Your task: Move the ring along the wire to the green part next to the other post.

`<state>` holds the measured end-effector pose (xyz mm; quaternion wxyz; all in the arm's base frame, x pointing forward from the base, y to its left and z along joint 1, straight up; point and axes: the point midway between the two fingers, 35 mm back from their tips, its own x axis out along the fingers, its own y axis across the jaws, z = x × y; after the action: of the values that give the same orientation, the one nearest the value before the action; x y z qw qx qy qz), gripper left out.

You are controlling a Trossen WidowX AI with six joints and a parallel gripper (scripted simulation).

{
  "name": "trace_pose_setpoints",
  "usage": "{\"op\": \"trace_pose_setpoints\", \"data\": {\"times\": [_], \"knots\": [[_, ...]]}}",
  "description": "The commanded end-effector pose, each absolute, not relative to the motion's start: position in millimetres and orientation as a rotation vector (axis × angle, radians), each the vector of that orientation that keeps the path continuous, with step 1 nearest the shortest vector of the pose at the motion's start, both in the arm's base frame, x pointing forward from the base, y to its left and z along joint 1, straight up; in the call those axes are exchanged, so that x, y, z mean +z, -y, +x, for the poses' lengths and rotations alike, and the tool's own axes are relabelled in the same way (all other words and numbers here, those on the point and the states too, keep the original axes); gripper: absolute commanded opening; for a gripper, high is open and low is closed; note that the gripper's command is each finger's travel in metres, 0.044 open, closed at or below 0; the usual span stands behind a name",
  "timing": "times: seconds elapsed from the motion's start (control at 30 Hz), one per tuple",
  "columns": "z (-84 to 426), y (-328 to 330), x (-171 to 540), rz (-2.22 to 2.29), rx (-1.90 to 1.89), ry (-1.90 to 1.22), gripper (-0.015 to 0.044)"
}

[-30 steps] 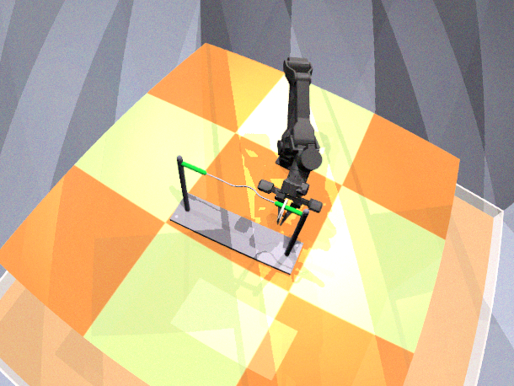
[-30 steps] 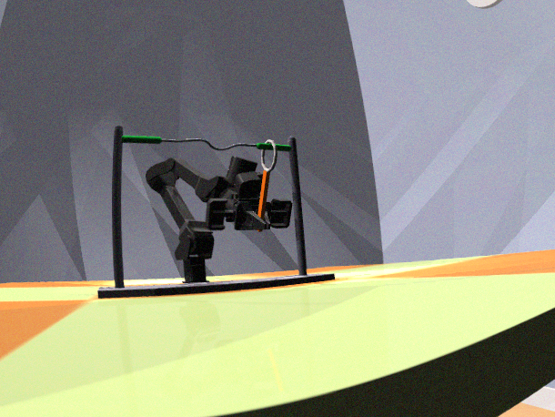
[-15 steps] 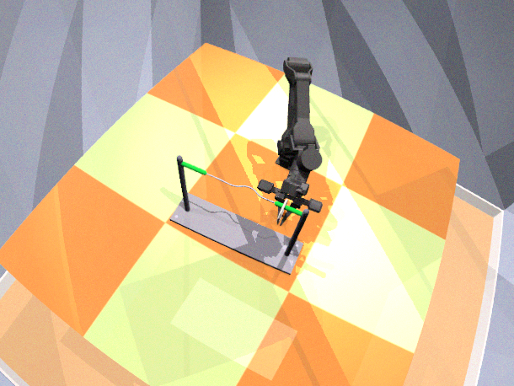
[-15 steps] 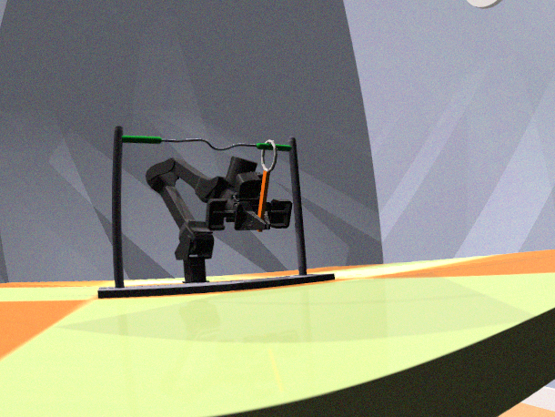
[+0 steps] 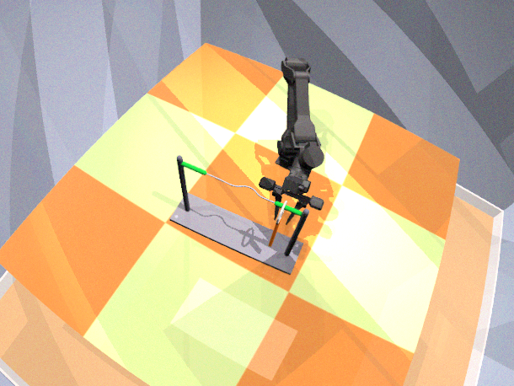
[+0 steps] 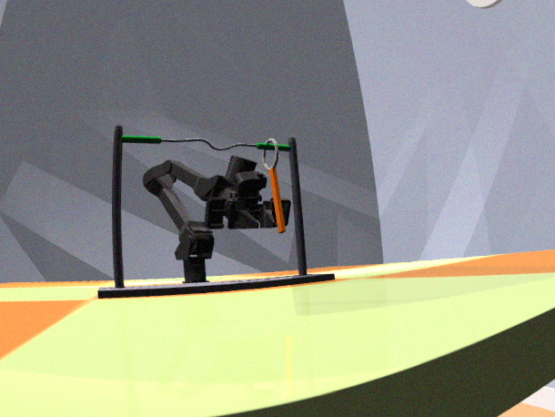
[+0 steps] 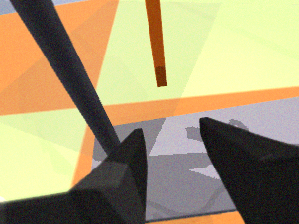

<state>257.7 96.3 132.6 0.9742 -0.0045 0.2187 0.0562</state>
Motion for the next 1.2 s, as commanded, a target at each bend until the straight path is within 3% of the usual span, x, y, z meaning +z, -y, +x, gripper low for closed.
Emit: {"op": "trace_pose_setpoints", "data": {"times": [0.0, 0.47, 1.13, 1.17], "knots": [[249.9, -96.2, 136.8, -0.007, 0.111, -0.442, 0.0160], [220.3, -90.3, 149.1, -0.007, 0.108, -0.442, 0.0160], [219.9, -90.2, 149.2, -0.007, 0.108, -0.442, 0.0160], [218.8, -91.1, 150.0, -0.007, 0.113, -0.442, 0.0186]]}}
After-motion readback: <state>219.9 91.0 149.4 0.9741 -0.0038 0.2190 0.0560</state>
